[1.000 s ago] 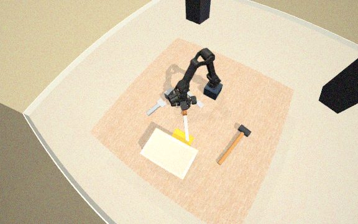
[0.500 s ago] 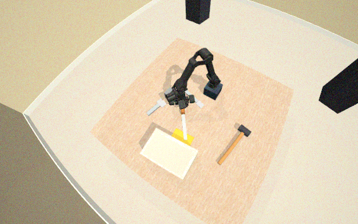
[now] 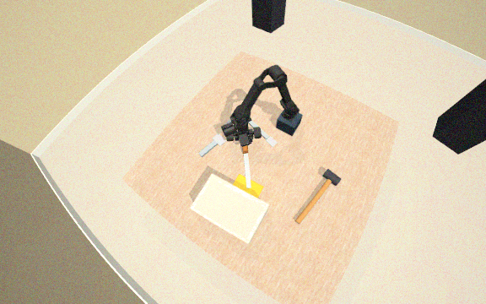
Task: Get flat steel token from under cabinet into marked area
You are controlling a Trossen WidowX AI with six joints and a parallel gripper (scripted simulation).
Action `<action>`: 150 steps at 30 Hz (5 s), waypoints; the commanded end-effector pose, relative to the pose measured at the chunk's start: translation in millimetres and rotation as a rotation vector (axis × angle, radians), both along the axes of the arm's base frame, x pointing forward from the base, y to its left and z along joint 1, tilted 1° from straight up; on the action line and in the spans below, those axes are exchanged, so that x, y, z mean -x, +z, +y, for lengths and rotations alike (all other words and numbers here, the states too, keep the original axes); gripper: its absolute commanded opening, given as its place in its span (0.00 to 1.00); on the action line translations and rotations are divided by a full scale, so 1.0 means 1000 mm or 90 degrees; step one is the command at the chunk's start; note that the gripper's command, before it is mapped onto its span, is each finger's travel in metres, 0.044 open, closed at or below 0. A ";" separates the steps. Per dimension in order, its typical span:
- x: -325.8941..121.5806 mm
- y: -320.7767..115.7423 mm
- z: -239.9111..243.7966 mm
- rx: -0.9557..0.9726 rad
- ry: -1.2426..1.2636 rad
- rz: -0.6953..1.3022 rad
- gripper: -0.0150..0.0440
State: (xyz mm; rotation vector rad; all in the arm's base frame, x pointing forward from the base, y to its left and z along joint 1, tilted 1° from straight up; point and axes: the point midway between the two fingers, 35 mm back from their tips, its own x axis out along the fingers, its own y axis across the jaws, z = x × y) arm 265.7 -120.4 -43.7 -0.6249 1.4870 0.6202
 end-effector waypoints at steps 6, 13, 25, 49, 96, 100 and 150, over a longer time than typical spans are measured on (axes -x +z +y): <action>-0.005 0.001 -0.015 0.004 -0.002 -0.004 0.25; -0.007 0.002 -0.025 0.004 -0.002 -0.004 0.25; -0.010 0.002 -0.040 0.005 -0.002 -0.004 0.25; -0.010 0.002 -0.043 0.005 -0.089 -0.005 0.25; -0.006 -0.004 -0.043 0.006 -0.120 -0.005 0.71; -0.006 -0.004 -0.043 0.006 -0.120 -0.005 0.71; -0.006 -0.004 -0.043 0.006 -0.120 -0.005 0.71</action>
